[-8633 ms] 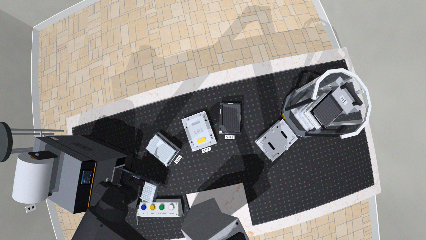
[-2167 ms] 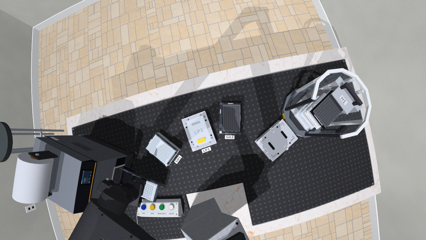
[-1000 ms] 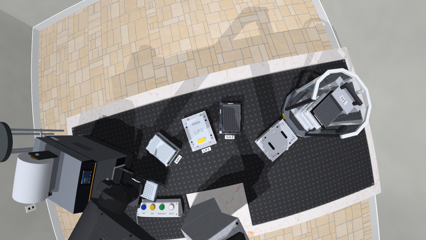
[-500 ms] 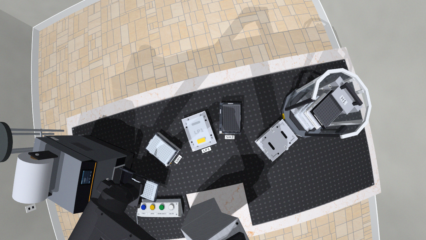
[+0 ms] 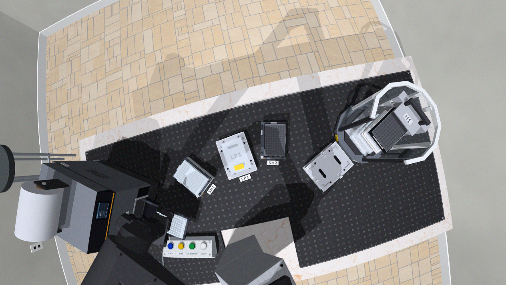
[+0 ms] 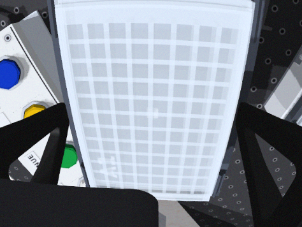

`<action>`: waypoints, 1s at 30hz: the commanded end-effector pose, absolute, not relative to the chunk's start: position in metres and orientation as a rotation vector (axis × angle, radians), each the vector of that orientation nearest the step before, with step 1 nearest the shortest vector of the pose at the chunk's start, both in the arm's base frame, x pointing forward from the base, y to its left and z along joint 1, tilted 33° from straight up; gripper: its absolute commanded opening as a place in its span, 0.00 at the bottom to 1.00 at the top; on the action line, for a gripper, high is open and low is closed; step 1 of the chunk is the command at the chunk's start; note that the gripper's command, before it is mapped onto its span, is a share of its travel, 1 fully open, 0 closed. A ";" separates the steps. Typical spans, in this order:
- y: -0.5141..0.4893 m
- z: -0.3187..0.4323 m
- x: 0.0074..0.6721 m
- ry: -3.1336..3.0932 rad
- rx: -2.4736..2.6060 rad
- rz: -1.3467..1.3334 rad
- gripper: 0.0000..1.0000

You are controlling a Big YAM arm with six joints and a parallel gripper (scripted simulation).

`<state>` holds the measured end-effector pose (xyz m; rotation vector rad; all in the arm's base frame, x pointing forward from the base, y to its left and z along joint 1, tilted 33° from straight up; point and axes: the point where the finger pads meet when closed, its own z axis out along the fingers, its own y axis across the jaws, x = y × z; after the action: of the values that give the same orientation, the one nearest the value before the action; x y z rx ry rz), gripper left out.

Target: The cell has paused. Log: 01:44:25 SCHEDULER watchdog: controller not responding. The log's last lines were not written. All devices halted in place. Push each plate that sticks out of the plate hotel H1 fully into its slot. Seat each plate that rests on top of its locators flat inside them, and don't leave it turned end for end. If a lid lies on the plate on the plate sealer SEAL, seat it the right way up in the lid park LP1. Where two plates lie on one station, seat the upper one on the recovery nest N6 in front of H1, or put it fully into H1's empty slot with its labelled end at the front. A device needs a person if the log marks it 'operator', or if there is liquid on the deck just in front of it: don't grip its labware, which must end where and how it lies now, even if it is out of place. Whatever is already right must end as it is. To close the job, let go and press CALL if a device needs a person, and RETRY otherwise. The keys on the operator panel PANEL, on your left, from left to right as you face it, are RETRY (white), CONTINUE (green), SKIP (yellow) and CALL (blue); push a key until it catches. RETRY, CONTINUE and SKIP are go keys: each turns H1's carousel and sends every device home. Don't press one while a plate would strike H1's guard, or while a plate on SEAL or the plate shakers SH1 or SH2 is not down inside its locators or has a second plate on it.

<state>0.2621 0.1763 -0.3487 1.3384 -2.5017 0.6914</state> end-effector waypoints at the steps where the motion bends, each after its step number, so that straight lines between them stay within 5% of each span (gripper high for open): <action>1: 0.178 -0.351 0.273 -2.524 1.315 0.684 1.00; 30: 0.216 -0.299 0.263 -2.526 1.346 0.685 1.00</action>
<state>0.2609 0.1967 -0.3105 1.3287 -2.4996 0.6878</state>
